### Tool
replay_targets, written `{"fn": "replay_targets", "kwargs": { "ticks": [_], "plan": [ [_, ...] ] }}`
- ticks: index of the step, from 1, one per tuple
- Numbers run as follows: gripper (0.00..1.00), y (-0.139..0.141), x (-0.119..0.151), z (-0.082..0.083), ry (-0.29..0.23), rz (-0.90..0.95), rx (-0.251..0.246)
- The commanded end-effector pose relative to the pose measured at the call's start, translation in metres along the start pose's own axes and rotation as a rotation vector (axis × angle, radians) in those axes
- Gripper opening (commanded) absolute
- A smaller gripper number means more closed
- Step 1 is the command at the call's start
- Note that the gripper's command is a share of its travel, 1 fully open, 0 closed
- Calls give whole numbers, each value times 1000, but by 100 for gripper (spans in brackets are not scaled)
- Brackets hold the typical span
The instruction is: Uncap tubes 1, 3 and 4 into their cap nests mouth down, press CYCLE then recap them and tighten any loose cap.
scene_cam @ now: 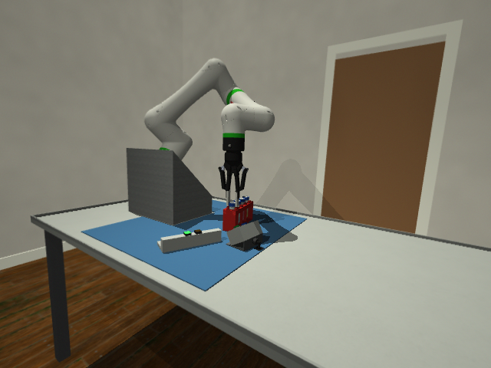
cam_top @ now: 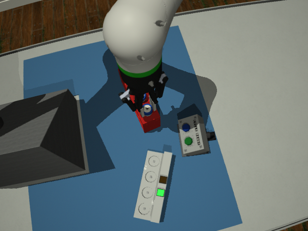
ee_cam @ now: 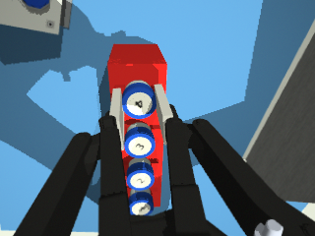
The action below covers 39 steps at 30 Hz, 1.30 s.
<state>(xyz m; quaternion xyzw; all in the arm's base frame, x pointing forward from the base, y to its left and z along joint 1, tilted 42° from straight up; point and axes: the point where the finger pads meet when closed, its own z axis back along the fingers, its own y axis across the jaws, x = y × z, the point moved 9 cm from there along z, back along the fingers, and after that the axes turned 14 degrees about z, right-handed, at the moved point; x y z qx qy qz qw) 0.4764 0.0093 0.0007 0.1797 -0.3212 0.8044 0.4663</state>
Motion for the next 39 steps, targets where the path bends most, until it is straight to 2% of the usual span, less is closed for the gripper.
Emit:
{"fn": "replay_targets", "kwargs": {
  "ticks": [1, 9, 16, 17, 29, 32, 36, 39],
  "plan": [
    [0, -2, 1, 0, 8, -258, 13],
    [0, -2, 1, -1, 10, -605, 12],
    [0, -2, 1, -1, 10, -605, 12],
    [35, -2, 1, -1, 10, -605, 12],
    [35, -2, 1, -1, 10, -605, 12],
    [35, -2, 1, 0, 9, -355, 13],
    [35, -2, 1, 0, 8, -272, 13],
    [35, -2, 1, 0, 7, -105, 14]
  ]
}}
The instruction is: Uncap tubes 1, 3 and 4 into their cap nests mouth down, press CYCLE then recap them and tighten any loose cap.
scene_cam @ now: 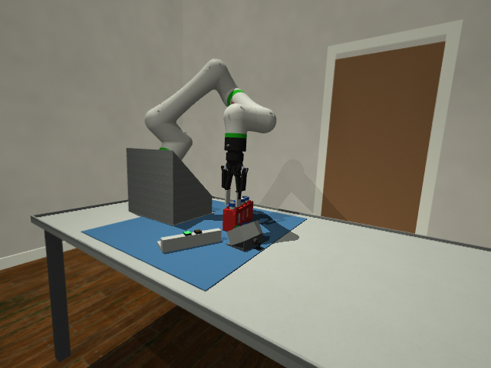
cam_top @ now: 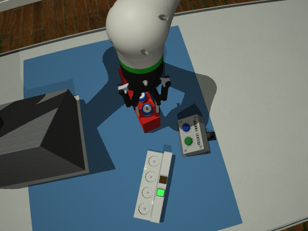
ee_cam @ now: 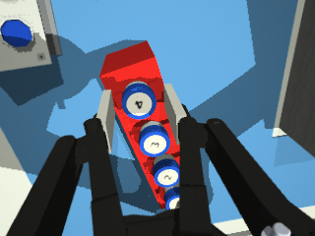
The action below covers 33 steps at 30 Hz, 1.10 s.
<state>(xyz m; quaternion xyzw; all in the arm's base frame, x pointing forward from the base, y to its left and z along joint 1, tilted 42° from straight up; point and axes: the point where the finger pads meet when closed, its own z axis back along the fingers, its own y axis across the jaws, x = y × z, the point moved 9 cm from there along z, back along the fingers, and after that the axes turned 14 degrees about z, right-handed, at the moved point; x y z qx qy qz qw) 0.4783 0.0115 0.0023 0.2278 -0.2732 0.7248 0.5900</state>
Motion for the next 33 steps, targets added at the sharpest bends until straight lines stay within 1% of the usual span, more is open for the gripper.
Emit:
{"fn": "replay_targets", "kwargs": {
  "ticks": [1, 2, 3, 4, 7, 8, 9, 15, 16, 30, 33],
  "plan": [
    [35, 1, -1, 0, -10, 218, -13],
    [35, 1, -1, 0, -10, 301, -14],
    [35, 1, -1, 0, -10, 301, -14],
    [35, 1, -1, 0, -9, 384, -14],
    [35, 1, -1, 0, -9, 384, -14],
    [35, 1, -1, 0, -9, 468, -14],
    [35, 1, -1, 0, -9, 509, -15],
    [35, 1, -1, 0, -9, 509, -15],
    [0, 1, -1, 0, -9, 509, -15],
    [0, 1, -1, 0, -9, 509, -15],
    [0, 1, -1, 0, -10, 359, -14]
  ]
}}
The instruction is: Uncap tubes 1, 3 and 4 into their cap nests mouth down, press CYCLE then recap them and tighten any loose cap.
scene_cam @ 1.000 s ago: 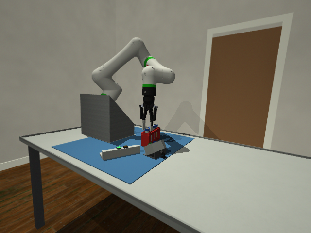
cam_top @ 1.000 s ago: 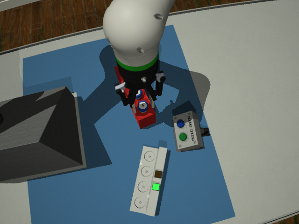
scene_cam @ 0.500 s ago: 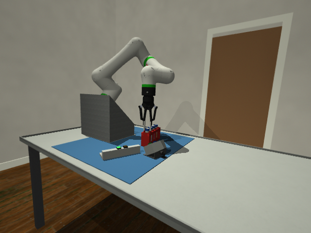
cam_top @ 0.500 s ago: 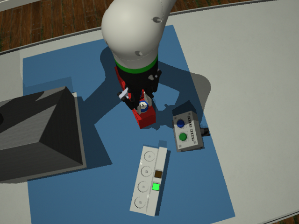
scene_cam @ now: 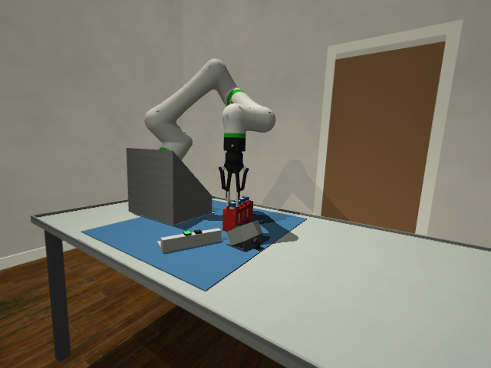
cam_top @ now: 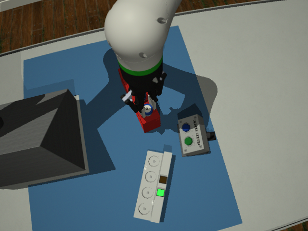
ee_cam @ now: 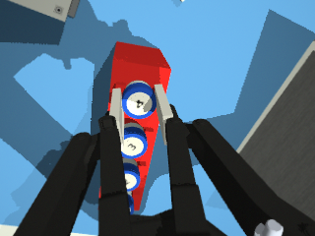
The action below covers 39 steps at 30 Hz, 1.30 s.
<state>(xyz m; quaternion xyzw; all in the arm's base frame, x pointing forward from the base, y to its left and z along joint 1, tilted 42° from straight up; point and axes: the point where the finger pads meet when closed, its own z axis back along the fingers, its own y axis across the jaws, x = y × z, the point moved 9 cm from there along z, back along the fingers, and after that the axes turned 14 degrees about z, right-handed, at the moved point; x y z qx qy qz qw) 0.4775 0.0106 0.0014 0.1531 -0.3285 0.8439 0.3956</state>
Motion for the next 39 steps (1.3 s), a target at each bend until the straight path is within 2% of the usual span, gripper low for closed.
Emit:
{"fn": "replay_targets", "kwargs": {
  "ticks": [1, 6, 8, 10, 16, 17, 29, 39],
  "plan": [
    [0, 0, 0, 0, 0, -185, 0],
    [0, 0, 0, 0, 0, -435, 0],
    [0, 0, 0, 0, 0, -435, 0],
    [0, 0, 0, -1, 0, -519, 0],
    [0, 0, 0, -1, 0, -519, 0],
    [35, 0, 0, -1, 0, -519, 0],
    [35, 0, 0, -1, 0, -519, 0],
    [35, 0, 0, 29, 0, -519, 0]
  ]
}}
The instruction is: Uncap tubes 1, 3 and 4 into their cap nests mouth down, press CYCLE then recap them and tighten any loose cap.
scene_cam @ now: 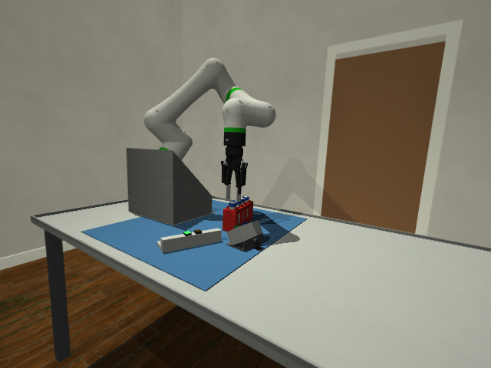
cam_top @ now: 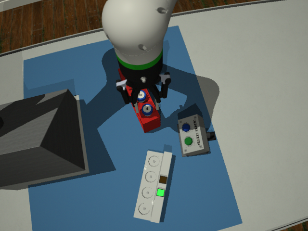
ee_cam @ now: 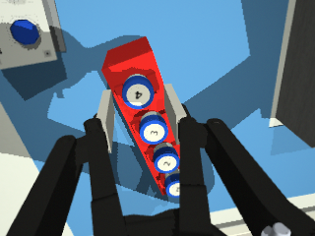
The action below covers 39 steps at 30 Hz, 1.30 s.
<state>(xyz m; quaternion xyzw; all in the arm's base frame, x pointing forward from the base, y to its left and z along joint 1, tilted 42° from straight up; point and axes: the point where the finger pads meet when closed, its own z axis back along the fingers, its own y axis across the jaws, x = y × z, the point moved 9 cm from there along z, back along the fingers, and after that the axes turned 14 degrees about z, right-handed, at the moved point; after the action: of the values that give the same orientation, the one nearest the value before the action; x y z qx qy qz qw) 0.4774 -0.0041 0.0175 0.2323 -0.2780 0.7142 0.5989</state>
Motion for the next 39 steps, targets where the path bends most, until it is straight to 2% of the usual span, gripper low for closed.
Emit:
{"fn": "replay_targets", "kwargs": {
  "ticks": [1, 9, 12, 13, 18, 20, 25, 28, 34, 39],
  "plan": [
    [35, 0, 0, 11, 0, 0, 0],
    [35, 0, 0, 24, 0, 0, 0],
    [35, 0, 25, 24, 0, 250, 0],
    [35, 0, 25, 24, 0, 250, 0],
    [35, 1, 50, 24, 0, 498, 0],
    [35, 1, 50, 24, 0, 498, 0],
    [35, 2, 92, 24, 0, 511, 0],
    [35, 2, 104, 24, 0, 511, 0],
    [35, 2, 104, 24, 0, 511, 0],
    [35, 2, 104, 15, 0, 511, 0]
  ]
}}
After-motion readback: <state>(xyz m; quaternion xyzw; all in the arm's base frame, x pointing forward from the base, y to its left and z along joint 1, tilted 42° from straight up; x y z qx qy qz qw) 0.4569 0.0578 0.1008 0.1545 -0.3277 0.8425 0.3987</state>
